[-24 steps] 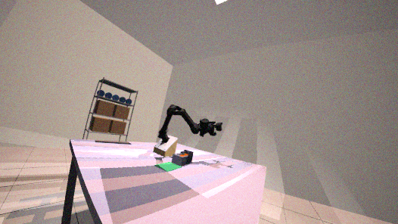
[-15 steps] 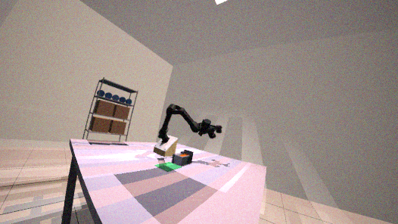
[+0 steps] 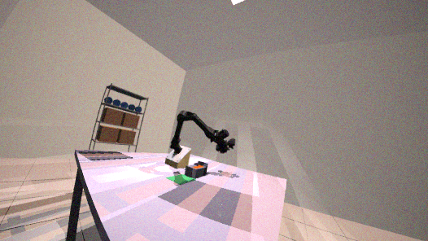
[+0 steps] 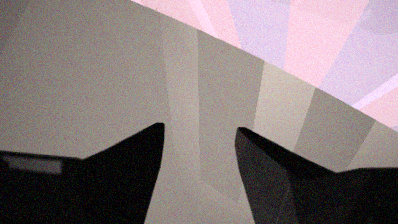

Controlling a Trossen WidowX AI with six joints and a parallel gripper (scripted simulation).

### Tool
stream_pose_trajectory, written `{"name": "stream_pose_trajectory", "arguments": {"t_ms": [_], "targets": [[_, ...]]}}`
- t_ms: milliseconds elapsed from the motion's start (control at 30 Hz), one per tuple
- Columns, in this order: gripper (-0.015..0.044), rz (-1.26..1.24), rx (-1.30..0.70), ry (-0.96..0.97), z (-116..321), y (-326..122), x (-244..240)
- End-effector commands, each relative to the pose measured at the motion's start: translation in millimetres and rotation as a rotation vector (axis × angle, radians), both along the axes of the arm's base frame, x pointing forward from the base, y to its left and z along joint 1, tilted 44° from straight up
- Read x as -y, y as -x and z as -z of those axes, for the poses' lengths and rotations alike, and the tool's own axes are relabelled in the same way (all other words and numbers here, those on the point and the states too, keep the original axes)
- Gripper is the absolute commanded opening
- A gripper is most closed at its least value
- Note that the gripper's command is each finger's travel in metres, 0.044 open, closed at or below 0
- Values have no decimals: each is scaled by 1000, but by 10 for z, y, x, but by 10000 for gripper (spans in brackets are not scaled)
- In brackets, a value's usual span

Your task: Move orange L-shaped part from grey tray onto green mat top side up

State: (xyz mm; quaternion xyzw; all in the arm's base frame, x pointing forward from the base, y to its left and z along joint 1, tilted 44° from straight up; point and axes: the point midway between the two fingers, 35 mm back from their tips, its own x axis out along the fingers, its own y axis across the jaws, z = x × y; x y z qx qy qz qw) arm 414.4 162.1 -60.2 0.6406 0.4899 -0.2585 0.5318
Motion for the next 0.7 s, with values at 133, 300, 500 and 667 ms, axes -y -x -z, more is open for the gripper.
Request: {"name": "stream_pose_trajectory", "arguments": {"t_ms": [133, 300, 500, 667], "targets": [[180, -617, -268, 757, -146, 749, 818], [180, -830, -386, 906, -307, 958, 1036], [180, -1130, -562, 1061, -592, 1190, 1299], [180, -1359, -700, 1141, -839, 1318, 1465]]}}
